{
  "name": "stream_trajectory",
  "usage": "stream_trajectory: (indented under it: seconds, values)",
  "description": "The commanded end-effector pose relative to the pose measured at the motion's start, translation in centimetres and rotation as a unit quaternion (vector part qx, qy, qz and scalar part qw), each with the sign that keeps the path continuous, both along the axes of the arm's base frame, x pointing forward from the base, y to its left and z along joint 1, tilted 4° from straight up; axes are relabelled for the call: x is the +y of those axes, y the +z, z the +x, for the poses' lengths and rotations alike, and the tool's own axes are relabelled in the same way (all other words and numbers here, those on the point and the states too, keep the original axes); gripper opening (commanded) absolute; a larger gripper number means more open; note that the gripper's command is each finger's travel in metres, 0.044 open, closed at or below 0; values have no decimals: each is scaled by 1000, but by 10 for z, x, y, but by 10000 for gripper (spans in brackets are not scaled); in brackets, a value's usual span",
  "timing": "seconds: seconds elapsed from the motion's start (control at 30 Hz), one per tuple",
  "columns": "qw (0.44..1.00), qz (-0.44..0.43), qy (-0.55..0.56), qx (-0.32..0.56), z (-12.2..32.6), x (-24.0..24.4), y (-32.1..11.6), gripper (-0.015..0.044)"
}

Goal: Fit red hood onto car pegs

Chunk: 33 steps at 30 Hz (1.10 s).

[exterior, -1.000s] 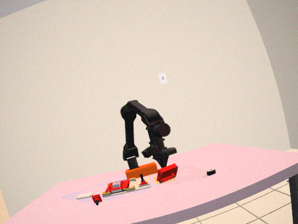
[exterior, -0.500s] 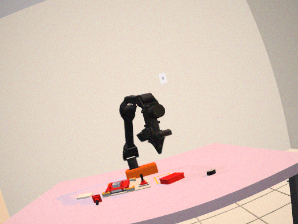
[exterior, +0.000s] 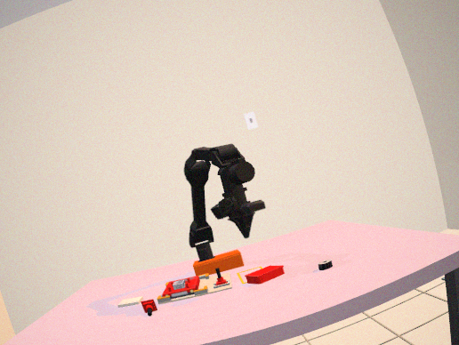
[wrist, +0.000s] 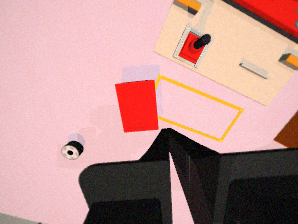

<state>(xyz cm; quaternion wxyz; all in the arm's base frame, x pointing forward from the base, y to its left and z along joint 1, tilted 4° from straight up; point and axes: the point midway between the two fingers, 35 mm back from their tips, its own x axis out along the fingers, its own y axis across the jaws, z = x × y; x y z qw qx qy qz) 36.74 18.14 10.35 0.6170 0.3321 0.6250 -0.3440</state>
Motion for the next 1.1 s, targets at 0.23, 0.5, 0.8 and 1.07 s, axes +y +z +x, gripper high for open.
stream_trajectory:
  seconds: [0.23, 0.5, 0.8, 1.07]
  values:
    - [1000, 0, 0, 3, 16, 12, -25, 105]
    - [1000, -1, 0, 7, 29, 22, -51, 315]
    - [1000, -1, 0, 7, 29, 22, -56, 440]
    - [1000, -1, 0, 7, 29, 22, -64, 440]
